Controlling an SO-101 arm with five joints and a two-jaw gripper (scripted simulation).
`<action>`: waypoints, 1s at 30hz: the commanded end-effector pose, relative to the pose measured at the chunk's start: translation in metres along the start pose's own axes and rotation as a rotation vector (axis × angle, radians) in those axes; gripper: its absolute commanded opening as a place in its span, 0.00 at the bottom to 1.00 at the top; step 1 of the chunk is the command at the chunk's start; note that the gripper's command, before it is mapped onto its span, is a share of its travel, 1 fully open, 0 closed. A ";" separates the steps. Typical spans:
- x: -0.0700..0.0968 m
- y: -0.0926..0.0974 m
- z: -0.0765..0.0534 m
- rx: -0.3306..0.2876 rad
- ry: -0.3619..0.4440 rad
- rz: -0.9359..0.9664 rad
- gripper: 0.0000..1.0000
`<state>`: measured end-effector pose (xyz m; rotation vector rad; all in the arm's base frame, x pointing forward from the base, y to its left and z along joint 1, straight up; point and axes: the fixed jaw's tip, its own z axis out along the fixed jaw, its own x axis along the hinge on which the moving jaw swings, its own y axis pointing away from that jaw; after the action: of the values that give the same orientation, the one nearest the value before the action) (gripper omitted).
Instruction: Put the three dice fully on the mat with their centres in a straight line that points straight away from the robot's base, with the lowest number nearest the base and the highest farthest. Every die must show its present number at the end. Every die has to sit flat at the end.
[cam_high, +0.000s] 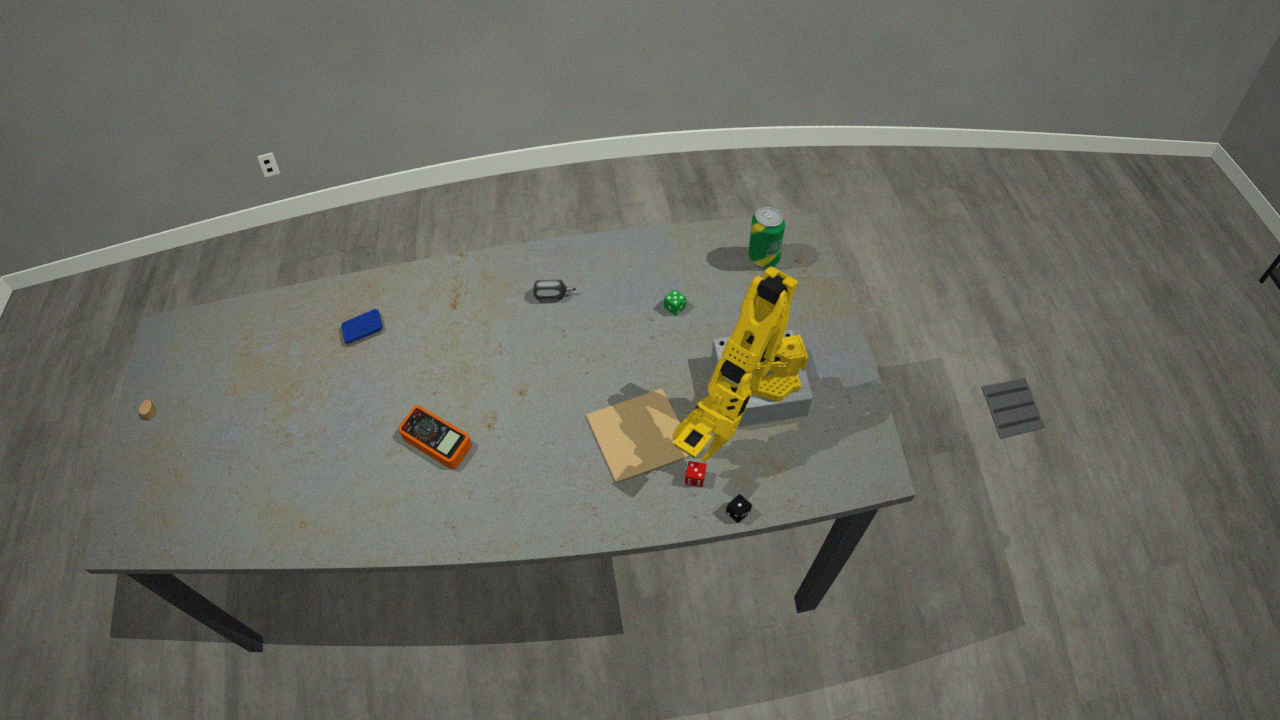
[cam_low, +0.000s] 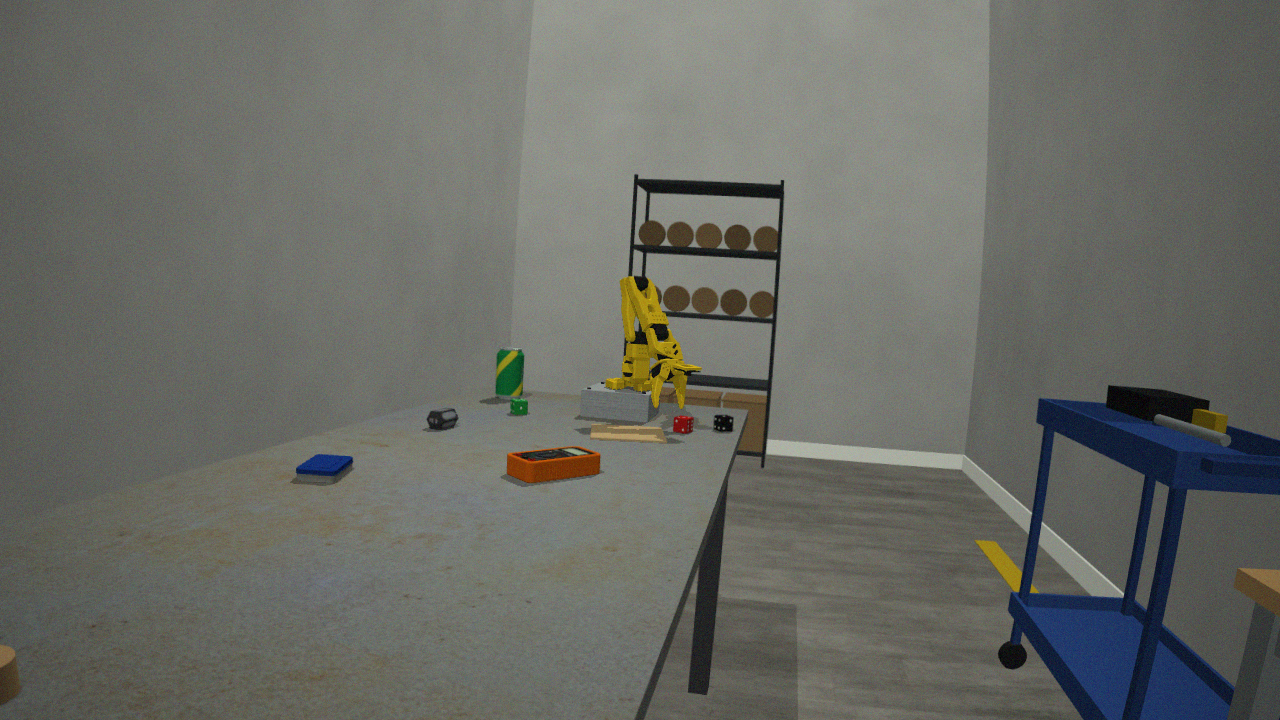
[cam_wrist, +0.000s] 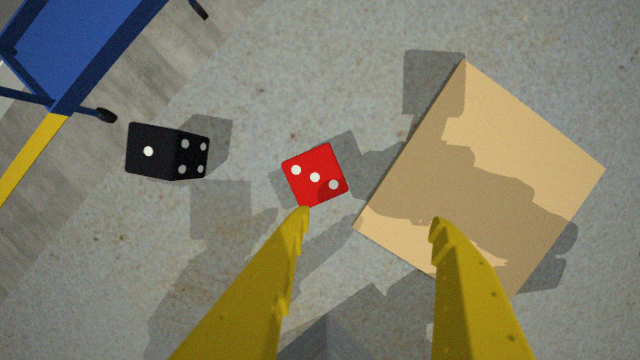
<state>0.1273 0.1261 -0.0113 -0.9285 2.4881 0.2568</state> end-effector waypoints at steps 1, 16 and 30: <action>0.002 0.002 0.000 -0.005 0.015 -0.005 0.35; 0.001 0.004 0.000 -0.011 0.010 -0.017 0.35; 0.001 0.004 0.000 -0.011 0.010 -0.017 0.35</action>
<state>0.1257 0.1279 -0.0112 -0.9457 2.4823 0.2614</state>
